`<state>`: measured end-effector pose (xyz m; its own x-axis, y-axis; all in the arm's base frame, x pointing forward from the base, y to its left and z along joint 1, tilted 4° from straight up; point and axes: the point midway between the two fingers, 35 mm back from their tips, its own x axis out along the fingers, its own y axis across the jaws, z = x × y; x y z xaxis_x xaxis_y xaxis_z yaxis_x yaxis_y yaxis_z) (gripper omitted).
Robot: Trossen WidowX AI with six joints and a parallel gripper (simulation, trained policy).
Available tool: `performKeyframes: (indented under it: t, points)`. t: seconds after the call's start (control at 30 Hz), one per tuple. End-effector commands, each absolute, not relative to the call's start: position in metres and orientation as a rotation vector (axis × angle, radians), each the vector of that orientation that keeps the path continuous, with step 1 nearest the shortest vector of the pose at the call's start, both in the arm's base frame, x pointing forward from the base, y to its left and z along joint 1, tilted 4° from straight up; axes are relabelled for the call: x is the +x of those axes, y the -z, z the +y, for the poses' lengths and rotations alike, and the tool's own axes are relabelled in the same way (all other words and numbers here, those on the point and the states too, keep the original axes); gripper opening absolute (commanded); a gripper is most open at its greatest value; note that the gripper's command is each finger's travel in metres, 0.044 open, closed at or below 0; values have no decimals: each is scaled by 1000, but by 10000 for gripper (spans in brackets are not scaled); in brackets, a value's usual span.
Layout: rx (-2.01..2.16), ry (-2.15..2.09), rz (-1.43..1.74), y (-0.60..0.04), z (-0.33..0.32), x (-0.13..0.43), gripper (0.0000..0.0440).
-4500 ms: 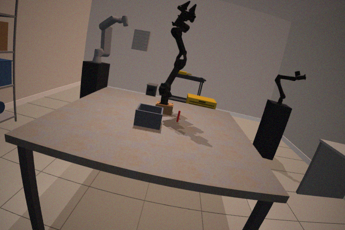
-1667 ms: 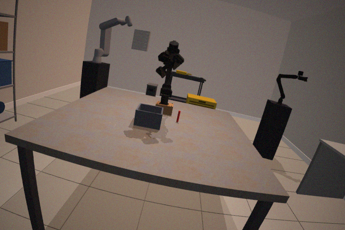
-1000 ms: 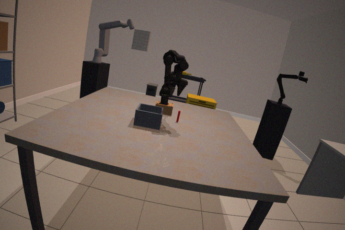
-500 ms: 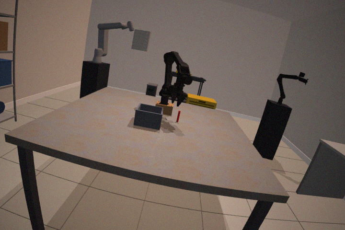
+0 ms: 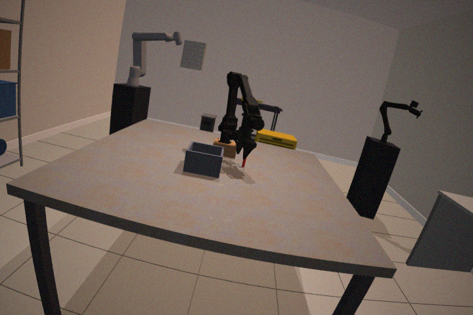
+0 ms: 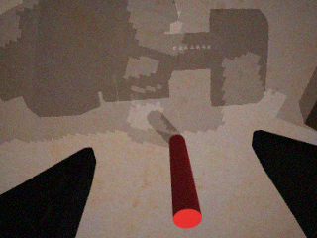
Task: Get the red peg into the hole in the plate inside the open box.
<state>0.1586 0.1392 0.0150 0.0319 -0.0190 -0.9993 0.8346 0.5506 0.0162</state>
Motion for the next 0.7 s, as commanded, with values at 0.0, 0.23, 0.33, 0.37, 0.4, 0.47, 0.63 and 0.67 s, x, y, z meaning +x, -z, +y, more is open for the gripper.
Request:
performKeyframes:
  t: [0.0, 0.23, 0.33, 0.37, 0.4, 0.47, 0.63, 0.67]
  points:
    - [779, 766, 1394, -2, 141, 155, 437]
    - [799, 783, 1409, 15, 142, 148, 342]
    - [802, 793, 1429, 18, 142, 145, 267]
    - [802, 793, 1437, 18, 142, 144, 241]
    - [802, 792, 1445, 18, 143, 144, 214]
    - [801, 789, 1461, 18, 144, 144, 162]
    - [801, 784, 1500, 16, 145, 145, 31]
    - [802, 785, 1507, 16, 145, 145, 7]
